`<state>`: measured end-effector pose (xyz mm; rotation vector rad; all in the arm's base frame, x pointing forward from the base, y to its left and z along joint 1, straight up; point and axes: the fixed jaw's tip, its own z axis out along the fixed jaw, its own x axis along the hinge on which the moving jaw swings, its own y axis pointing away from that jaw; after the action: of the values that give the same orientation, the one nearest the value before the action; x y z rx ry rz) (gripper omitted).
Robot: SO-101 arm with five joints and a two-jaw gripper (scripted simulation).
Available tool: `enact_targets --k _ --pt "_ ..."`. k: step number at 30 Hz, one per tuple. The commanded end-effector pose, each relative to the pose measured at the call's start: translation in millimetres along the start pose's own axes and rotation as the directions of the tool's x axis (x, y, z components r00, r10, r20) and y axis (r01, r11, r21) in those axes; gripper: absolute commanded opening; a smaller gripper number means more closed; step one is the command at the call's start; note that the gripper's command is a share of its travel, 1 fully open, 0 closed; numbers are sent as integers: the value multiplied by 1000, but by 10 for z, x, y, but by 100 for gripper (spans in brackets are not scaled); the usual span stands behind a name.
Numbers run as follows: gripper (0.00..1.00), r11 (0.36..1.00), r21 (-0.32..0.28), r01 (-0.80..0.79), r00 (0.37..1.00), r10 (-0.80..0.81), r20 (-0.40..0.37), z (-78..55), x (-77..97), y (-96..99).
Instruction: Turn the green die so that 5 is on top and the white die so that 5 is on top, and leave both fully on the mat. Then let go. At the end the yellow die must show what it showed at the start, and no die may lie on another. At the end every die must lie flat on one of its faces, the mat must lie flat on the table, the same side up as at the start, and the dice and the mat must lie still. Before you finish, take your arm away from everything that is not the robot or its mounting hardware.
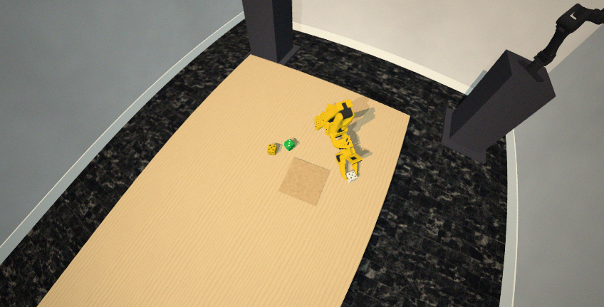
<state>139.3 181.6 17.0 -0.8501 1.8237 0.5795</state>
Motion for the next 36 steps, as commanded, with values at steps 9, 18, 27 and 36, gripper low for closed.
enact_targets --k 9,18,27,36 --pt "33 1000 6 6 999 -6 32 14 -57 -15" --pt "36 1000 6 6 999 -6 32 14 -57 -15" --pt "36 1000 6 6 999 -6 32 14 -107 -15" --pt "36 1000 6 6 999 -6 32 -36 -326 -13"
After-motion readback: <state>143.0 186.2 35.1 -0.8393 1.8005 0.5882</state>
